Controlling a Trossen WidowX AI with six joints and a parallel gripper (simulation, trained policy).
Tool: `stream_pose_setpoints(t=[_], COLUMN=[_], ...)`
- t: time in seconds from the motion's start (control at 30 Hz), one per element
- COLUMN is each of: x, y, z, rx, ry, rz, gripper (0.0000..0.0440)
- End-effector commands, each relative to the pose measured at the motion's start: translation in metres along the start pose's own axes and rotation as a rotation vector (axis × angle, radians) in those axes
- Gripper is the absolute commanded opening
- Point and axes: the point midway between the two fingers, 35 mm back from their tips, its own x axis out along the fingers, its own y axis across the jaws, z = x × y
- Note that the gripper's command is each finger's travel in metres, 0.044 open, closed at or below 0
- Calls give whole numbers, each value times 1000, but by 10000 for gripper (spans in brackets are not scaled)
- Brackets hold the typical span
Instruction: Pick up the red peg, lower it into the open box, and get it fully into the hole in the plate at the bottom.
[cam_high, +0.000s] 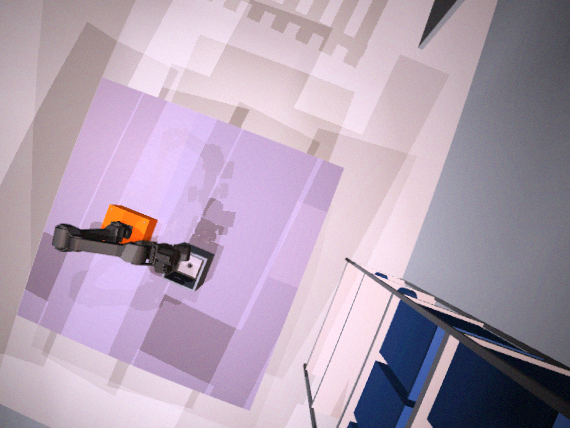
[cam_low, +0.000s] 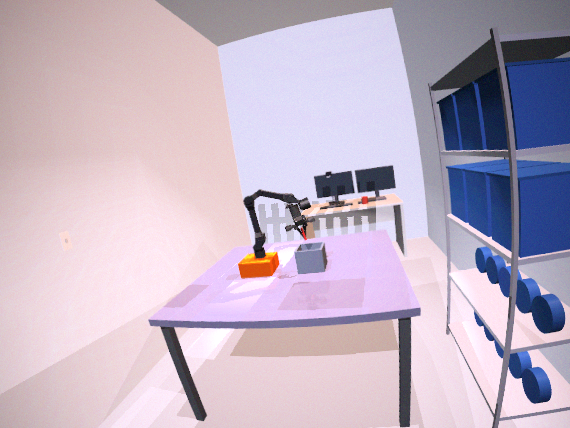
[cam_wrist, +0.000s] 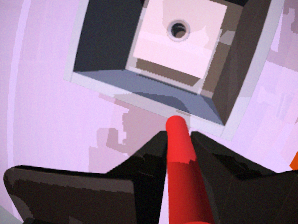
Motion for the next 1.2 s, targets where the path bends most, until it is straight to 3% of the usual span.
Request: stream_pose_setpoints(t=[0.0, 0.47, 1.17], x=[4, 20, 70], y=[-1, -2, -4], z=[8, 37, 63], rx=[-3, -6, -12], ry=[-5, -1, 29], rz=[-23, -72, -107], gripper=[0, 0, 0])
